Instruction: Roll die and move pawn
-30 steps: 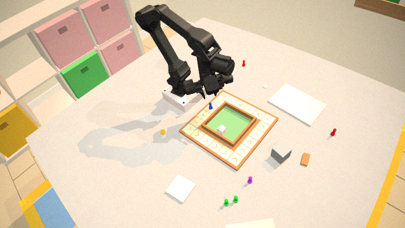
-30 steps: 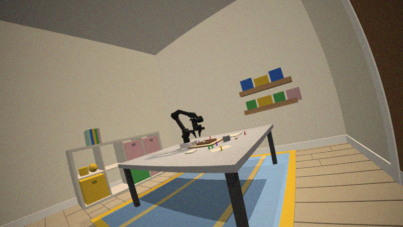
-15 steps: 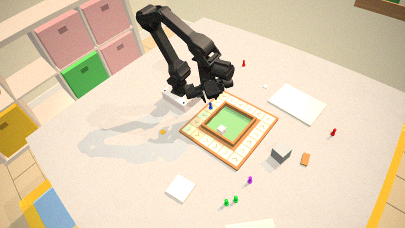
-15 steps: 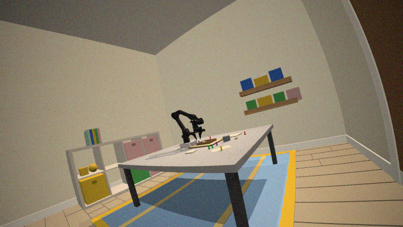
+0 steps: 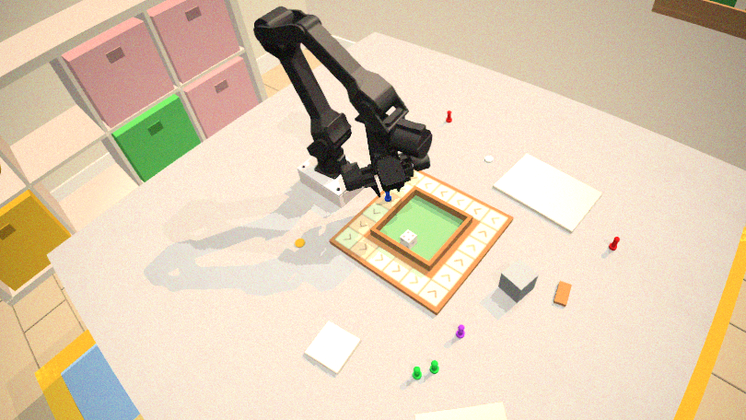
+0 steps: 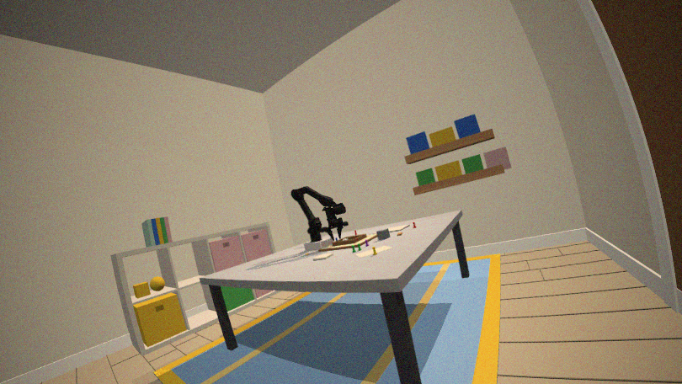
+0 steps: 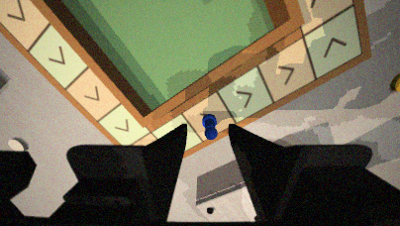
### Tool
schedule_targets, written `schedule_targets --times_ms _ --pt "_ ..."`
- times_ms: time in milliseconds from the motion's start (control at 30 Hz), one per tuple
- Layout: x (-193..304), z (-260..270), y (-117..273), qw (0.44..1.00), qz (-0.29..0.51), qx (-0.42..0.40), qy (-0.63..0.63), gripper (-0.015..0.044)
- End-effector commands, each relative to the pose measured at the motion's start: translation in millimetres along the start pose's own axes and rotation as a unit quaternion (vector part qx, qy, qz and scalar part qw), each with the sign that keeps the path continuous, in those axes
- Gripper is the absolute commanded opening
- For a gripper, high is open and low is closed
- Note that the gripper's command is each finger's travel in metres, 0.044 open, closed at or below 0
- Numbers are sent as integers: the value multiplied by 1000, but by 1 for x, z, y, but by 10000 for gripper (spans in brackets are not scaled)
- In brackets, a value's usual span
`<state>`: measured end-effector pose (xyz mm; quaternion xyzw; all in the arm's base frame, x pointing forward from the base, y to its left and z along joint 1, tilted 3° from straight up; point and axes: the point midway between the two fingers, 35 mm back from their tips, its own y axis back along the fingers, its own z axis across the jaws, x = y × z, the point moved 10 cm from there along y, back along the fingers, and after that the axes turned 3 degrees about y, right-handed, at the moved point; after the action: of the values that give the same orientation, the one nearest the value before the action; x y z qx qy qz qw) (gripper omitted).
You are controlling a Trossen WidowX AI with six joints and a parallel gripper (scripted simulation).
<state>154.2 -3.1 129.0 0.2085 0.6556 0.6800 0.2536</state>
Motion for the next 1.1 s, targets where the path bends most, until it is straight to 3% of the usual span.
schedule_targets --times_ms 0,100,300,500,667,1067 --pt "1 -1 -9 1000 2 5 -2 200" --pt "1 -1 -11 1000 2 5 -2 200" --pt "1 -1 -11 1000 2 5 -2 43" --pt "1 -1 -11 1000 2 5 -2 2" --pt "-1 0 -4 1000 2 5 -2 0" --pt "-6 6 54 1000 2 5 -2 0"
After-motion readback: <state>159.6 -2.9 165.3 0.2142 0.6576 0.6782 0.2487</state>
